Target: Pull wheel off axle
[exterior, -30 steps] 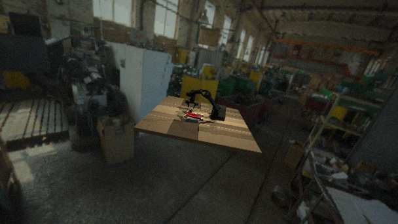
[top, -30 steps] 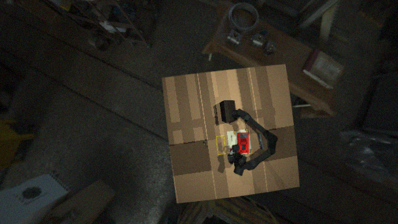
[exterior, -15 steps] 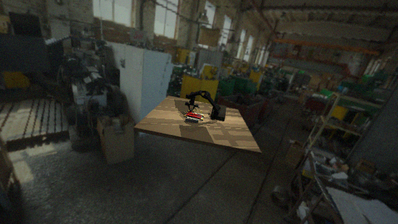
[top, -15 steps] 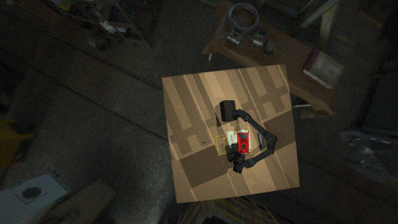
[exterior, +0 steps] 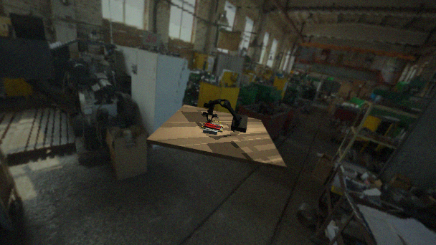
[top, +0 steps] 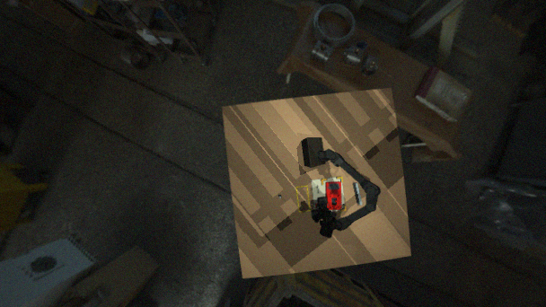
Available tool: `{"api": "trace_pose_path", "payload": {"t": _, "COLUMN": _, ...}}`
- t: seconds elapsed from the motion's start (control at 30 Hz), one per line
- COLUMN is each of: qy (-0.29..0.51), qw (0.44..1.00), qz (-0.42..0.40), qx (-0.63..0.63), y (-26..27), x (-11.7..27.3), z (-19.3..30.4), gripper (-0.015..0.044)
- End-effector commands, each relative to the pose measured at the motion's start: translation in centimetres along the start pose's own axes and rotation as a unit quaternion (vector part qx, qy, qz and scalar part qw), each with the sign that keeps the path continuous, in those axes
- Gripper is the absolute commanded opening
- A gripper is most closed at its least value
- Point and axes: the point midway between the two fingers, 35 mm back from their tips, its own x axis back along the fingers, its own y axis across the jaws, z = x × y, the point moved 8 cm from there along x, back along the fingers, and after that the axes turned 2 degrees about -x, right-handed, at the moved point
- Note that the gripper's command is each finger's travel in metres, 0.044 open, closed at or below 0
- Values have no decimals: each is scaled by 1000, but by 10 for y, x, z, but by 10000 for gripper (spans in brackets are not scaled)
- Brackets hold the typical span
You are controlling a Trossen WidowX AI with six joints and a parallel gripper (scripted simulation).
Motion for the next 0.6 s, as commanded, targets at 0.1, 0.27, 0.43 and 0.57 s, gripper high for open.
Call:
{"api": "trace_pose_path", "payload": {"t": 0.1, "qy": -1, "qw": 1000, "qz": -3, "qx": 2, "y": 1, "x": 4, "z": -1, "gripper": 0}}
{"api": "trace_pose_path", "payload": {"t": 0.27, "qy": -1, "qw": 1000, "qz": -3, "qx": 2, "y": 1, "x": 6, "z": -1, "gripper": 0}}
{"api": "trace_pose_path", "payload": {"t": 0.43, "qy": -1, "qw": 1000, "qz": -3, "qx": 2, "y": 1, "x": 8, "z": -1, "gripper": 0}}
{"api": "trace_pose_path", "payload": {"t": 0.57, "qy": -1, "qw": 1000, "qz": -4, "qx": 2, "y": 0, "x": 9, "z": -1, "gripper": 0}}
